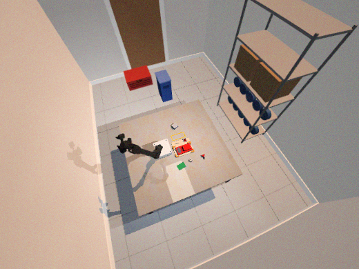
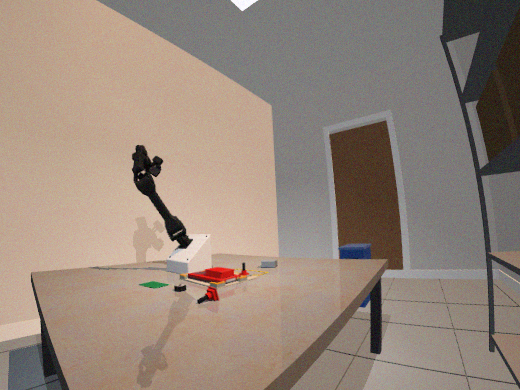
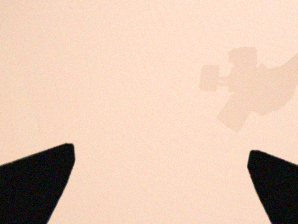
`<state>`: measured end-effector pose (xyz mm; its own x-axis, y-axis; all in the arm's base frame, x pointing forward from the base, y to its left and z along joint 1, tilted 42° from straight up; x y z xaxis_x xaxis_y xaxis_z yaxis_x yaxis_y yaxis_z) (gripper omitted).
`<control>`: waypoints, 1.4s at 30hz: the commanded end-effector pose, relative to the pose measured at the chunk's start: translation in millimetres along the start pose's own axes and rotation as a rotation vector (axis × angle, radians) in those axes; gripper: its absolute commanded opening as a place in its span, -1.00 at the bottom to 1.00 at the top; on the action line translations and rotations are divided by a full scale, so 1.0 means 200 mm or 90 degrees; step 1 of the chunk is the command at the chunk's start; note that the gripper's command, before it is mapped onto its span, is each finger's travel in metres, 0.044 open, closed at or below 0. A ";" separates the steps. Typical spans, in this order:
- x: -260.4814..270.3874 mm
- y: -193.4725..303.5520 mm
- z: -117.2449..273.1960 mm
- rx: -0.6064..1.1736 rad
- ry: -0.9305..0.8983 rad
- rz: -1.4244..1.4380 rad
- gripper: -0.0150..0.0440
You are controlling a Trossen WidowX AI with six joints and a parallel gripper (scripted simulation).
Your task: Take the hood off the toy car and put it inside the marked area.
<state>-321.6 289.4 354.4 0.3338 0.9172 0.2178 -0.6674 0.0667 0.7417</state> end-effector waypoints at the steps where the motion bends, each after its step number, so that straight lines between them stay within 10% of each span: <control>1: 0.14 -0.12 -0.02 -0.039 -0.038 0.017 1.00; 42: 1.11 -1.76 0.63 -0.574 -0.171 0.126 1.00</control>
<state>44.0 427.2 233.6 0.2396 0.8104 0.5346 -0.9582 0.2861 -0.0041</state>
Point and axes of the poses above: the point midway between the two fingers, 35 mm back from their tips, its own z axis back along the fingers, its own x axis across the jaws, y = z × x, the point moved 1 cm from there along z, back along the fingers, and after that the axes turned 2 degrees about -z, right-handed, at the moved point
